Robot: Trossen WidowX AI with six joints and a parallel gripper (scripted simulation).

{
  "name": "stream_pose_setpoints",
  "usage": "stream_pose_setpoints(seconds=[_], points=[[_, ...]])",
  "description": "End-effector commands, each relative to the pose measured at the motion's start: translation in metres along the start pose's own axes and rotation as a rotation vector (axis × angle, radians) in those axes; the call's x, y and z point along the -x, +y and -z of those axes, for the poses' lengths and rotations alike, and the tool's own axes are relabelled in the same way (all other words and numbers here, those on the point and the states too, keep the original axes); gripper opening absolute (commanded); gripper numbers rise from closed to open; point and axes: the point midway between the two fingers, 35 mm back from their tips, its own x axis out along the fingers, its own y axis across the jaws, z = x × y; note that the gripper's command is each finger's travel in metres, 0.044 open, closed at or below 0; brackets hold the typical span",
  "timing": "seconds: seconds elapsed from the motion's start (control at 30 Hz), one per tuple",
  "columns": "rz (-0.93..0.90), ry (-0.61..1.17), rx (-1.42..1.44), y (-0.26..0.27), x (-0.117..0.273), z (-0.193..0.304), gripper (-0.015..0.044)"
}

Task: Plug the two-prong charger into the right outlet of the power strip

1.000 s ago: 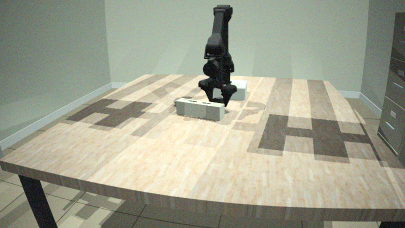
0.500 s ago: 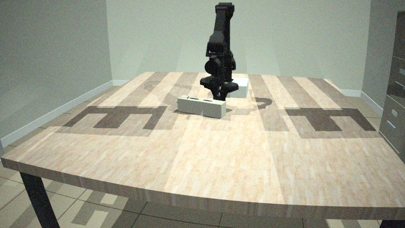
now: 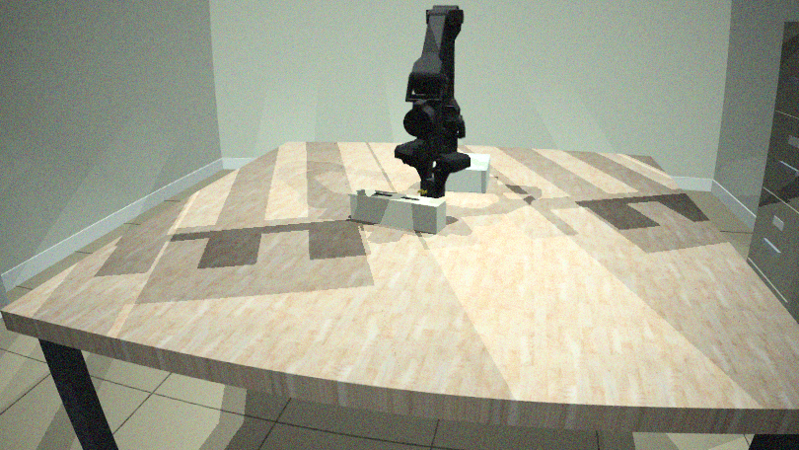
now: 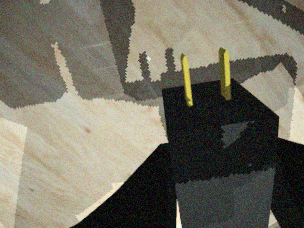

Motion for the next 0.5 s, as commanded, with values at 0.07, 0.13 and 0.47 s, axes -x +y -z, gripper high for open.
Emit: stream_pose_setpoints(seconds=[0.07,0.13,0.47], points=[[-0.01,-0.005,-0.003,0.0,0.027,0.002,0.0],[-0.01,-0.004,-0.003,0.0,0.033,0.004,0.0],[-0.005,-0.007,0.053,-0.008,0.026,-0.002,0.0]])
